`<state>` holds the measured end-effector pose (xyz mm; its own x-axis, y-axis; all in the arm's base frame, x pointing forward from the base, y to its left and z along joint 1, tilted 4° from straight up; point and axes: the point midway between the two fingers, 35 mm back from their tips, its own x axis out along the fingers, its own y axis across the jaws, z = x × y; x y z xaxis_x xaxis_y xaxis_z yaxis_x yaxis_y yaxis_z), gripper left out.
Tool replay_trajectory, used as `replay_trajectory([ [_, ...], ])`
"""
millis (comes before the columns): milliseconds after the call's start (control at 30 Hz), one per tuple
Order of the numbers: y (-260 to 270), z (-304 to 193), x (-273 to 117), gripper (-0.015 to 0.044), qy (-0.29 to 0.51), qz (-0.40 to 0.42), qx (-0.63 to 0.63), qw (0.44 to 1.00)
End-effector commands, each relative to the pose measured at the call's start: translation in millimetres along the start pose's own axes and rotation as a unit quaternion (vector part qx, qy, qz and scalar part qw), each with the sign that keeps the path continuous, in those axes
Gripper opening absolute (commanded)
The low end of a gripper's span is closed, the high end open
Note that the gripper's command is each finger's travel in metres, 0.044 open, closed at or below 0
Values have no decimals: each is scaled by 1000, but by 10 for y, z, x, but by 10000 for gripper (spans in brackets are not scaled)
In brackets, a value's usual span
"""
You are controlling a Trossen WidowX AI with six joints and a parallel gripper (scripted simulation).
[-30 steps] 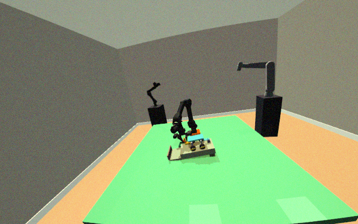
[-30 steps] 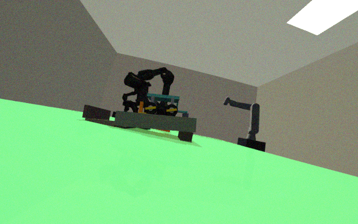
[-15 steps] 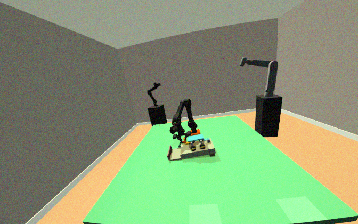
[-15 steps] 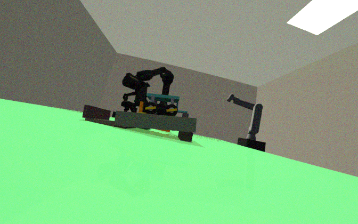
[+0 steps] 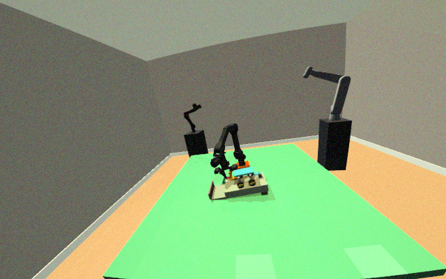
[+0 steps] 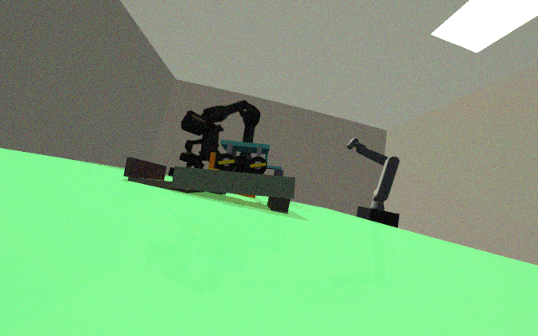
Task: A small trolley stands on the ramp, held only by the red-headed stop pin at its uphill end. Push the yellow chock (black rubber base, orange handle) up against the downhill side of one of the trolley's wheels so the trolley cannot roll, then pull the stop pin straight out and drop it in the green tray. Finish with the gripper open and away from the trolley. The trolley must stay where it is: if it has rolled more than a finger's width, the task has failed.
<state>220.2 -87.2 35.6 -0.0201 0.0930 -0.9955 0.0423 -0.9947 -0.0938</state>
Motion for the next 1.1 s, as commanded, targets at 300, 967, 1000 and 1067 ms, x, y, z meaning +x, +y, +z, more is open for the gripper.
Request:
replay_trajectory([
  [300, 18, -1, 13, 321, 0, 0, 0, 1000],
  [967, -61, 7, -435, 440, -1, -1, -1, 1000],
  [1000, -66, 6, -470, 440, -1, -1, -1, 1000],
  [1067, -78, 5, -545, 440, -1, -1, -1, 1000],
])
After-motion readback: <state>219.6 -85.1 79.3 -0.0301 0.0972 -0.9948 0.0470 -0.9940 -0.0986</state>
